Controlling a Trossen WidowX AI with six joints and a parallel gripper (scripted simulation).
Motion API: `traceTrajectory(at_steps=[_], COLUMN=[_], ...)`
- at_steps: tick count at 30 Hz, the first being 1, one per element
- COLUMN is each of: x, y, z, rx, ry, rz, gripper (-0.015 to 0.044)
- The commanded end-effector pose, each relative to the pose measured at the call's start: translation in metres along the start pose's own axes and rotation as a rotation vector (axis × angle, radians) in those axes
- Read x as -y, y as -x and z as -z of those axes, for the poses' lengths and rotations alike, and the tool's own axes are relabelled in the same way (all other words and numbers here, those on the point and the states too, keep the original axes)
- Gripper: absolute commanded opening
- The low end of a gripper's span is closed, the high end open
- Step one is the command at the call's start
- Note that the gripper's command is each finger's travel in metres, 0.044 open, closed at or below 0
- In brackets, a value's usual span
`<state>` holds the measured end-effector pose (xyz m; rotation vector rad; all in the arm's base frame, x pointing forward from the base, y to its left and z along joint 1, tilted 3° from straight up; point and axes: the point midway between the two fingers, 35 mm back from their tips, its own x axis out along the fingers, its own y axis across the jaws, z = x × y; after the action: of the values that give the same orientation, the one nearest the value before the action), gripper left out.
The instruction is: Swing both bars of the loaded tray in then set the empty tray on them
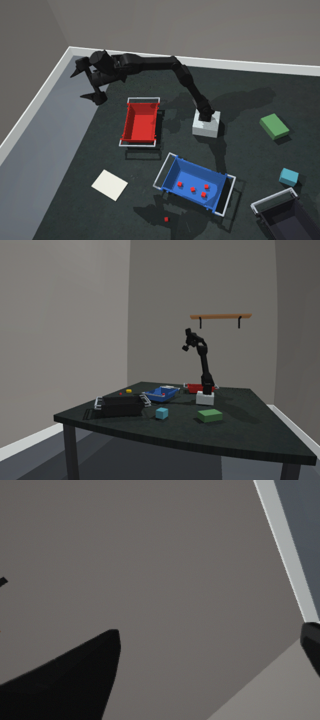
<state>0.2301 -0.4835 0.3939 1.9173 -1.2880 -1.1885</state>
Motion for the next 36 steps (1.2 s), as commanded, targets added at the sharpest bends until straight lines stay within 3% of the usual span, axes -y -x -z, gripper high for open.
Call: traceTrajectory(at_steps=[1, 8, 12, 25, 36], x=[0.000, 0.003, 0.060, 0.245, 0.359], y=[0.000, 0.000, -0.005, 0.023, 0.078], z=[0.000, 0.001, 0.010, 0.014, -0.014], rx=[0.000, -0.001, -0.029, -0.370, -0.872], ry=[0.000, 0.016, 0.346, 1.428, 2.137], rz=[0.000, 0.007, 0.149, 0.560, 0.757], gripper=[0.0374, 0.0190, 0.0085, 0.0084, 0.0084])
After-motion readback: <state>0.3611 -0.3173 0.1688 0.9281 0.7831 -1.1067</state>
